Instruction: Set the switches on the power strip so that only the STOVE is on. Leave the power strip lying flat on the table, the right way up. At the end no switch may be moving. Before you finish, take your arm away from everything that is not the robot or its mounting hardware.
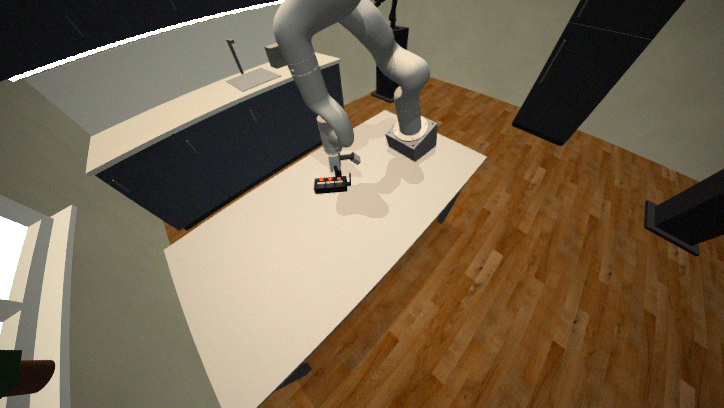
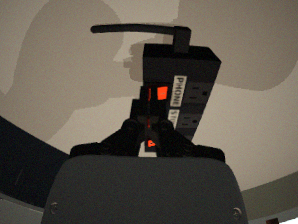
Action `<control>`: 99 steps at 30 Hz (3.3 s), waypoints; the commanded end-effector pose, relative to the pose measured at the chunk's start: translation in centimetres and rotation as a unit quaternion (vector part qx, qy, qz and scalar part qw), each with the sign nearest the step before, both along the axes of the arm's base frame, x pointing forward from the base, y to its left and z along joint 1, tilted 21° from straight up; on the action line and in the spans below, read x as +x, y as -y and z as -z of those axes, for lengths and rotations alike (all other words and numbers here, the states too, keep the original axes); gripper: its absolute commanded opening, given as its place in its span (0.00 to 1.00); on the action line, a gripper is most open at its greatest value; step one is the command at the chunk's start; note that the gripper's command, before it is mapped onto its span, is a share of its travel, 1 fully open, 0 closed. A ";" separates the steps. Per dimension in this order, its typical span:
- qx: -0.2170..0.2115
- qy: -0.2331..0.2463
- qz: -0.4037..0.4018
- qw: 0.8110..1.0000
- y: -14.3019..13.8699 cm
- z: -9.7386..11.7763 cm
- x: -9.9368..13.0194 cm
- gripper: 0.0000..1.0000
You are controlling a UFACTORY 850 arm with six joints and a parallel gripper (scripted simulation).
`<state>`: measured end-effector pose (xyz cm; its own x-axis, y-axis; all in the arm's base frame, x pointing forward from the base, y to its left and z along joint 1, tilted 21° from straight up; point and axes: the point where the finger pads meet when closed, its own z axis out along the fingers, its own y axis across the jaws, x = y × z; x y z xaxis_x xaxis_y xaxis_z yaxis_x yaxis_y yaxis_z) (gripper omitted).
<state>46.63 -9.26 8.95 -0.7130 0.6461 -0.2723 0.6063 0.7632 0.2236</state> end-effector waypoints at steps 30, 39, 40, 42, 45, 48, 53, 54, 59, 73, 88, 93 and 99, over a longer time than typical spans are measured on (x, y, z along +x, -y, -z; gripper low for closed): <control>0.000 0.001 0.000 1.000 0.0 0.5 0.2 0.00; 0.000 0.001 0.000 1.000 0.0 0.8 0.4 0.00; 0.000 0.001 0.000 1.000 0.0 0.8 0.4 0.00; 0.000 0.001 0.000 1.000 0.0 0.8 0.4 0.00; 0.000 0.001 0.000 1.000 0.0 0.9 0.4 0.00; 0.000 0.001 0.000 1.000 0.0 0.9 0.4 0.00; 0.000 0.001 0.000 1.000 0.0 0.9 0.4 0.00; 0.000 0.001 0.000 1.000 0.0 0.9 0.4 0.00; 0.000 0.001 0.000 1.000 0.0 0.9 0.4 0.00; 0.000 0.001 0.000 1.000 0.0 -1.9 -0.7 0.00; 0.000 0.001 0.000 1.000 0.0 -2.9 -1.0 0.00; 0.000 0.001 0.000 1.000 0.0 -2.9 -1.0 0.00; 0.000 0.001 0.000 1.000 0.0 -2.9 -1.0 0.00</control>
